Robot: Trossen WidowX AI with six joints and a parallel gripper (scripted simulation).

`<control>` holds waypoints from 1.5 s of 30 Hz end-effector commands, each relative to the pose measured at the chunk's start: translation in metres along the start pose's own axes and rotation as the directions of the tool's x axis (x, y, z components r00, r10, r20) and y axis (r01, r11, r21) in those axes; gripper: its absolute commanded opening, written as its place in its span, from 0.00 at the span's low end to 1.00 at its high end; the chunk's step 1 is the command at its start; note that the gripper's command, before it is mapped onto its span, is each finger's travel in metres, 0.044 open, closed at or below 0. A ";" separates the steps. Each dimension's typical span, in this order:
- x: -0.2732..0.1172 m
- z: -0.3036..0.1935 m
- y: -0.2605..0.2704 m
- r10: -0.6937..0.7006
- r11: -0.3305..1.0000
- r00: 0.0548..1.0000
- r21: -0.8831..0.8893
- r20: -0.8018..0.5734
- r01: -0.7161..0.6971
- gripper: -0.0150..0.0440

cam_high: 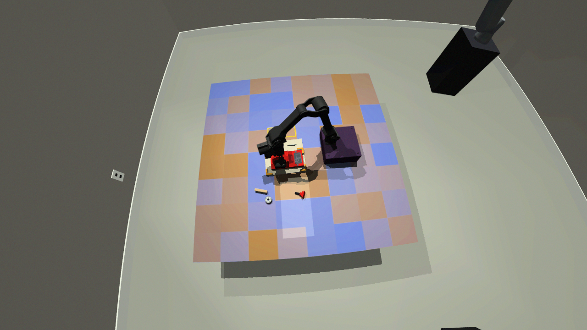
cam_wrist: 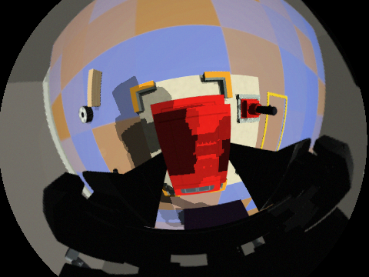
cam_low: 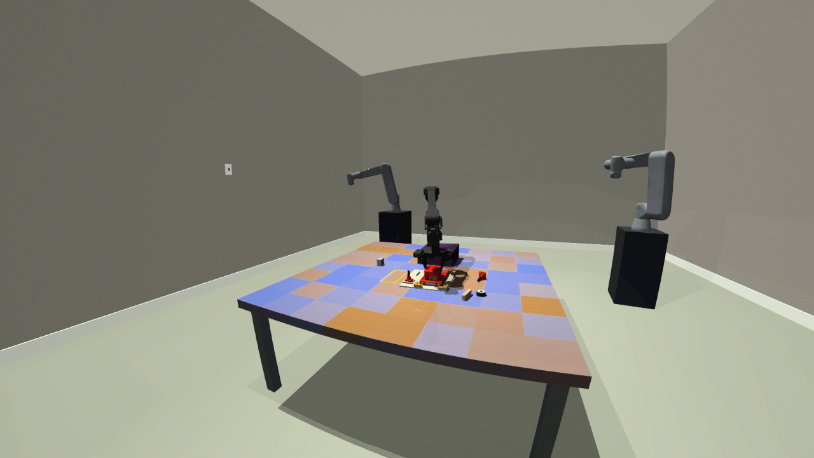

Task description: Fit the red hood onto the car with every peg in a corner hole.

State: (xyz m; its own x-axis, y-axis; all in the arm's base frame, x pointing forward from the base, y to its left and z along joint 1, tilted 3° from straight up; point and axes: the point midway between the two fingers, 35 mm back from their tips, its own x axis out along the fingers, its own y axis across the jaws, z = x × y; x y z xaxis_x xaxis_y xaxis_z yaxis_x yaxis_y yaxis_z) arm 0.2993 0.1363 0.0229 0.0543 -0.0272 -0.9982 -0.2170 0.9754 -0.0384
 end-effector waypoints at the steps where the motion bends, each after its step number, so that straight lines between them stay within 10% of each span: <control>1: -0.001 0.002 0.000 -0.001 1.000 1.000 0.004 0.013 0.001 0.25; 45: 0.007 0.003 0.000 -0.001 1.000 1.000 0.004 0.013 0.001 0.25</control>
State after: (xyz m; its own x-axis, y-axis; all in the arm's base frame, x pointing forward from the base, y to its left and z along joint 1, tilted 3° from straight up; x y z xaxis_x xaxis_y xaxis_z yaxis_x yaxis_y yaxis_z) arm 0.3012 0.1374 0.0171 0.0627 -0.0233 -0.9978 -0.2165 0.9756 -0.0364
